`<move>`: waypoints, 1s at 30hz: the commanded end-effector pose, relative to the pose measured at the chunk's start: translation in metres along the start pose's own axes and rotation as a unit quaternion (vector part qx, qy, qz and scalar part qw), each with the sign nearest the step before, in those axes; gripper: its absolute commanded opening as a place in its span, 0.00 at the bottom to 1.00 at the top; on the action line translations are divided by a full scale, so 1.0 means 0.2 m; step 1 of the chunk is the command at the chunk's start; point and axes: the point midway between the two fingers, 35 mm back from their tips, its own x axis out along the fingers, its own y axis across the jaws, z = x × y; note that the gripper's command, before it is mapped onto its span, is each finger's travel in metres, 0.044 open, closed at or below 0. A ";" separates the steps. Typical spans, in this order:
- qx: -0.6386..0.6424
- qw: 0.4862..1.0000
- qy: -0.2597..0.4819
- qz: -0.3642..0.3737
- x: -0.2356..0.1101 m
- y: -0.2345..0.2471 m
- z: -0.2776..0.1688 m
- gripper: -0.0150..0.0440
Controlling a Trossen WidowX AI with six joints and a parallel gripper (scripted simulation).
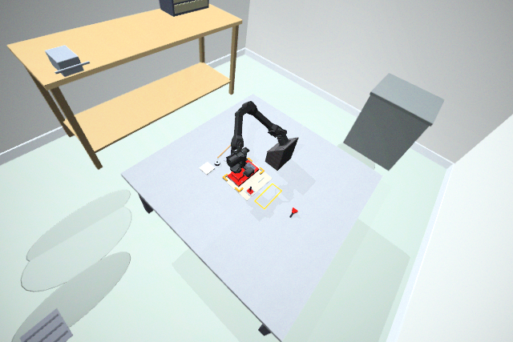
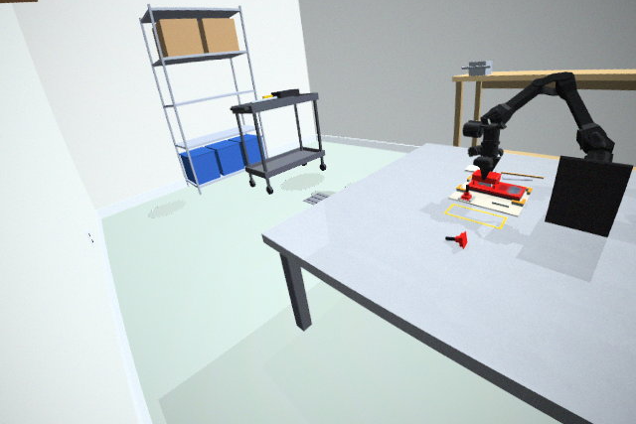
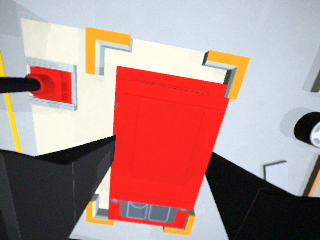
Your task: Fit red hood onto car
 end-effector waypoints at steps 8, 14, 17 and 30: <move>-0.003 1.000 0.001 -0.002 0.02 0.00 0.00 0.25; -0.003 1.000 0.001 -0.002 0.04 0.00 0.00 0.25; -0.003 1.000 0.001 -0.002 0.04 0.00 0.00 0.25; -0.003 1.000 0.001 -0.002 0.07 0.00 0.00 0.25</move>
